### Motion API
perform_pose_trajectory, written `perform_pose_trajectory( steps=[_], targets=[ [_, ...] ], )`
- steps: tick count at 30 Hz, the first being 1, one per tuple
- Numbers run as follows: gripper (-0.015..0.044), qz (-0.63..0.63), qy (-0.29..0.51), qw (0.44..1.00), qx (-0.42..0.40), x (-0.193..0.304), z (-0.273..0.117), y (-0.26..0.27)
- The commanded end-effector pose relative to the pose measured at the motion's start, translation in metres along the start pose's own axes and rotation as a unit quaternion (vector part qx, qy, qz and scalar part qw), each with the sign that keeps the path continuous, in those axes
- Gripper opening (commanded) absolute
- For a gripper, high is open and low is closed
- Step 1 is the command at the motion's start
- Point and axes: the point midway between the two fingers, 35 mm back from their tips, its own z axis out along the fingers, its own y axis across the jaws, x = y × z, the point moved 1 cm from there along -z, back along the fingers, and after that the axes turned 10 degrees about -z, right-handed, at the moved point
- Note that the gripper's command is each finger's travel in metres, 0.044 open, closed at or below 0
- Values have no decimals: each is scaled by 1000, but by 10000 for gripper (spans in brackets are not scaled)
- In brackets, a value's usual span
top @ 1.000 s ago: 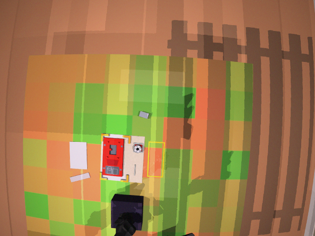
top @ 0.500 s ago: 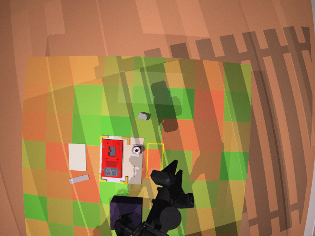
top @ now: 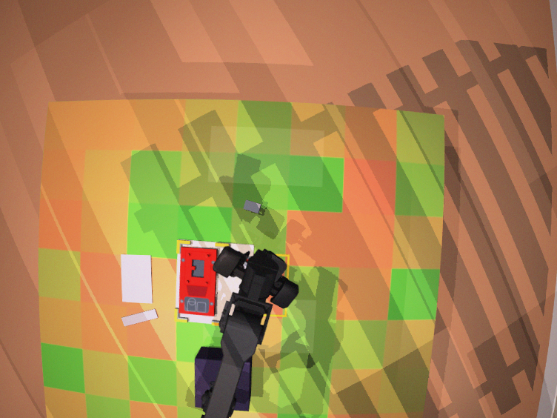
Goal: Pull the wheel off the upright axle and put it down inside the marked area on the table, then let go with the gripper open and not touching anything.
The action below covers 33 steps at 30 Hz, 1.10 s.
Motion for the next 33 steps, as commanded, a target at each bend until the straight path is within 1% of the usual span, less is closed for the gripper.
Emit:
perform_pose_trajectory(
  steps=[1,4,6,20,23,28,33],
  targets=[
    [300,-134,107,985,-1,44,46,26],
    [300,-229,181,956,-9,79,72,41],
    [300,-251,198,947,-12,87,77,44],
    [300,-251,198,947,-12,82,81,37],
    [300,-251,198,947,-12,87,97,36],
    [300,-251,198,947,-12,107,140,32],
    [300,-251,198,947,-12,112,147,30]
  ],
)
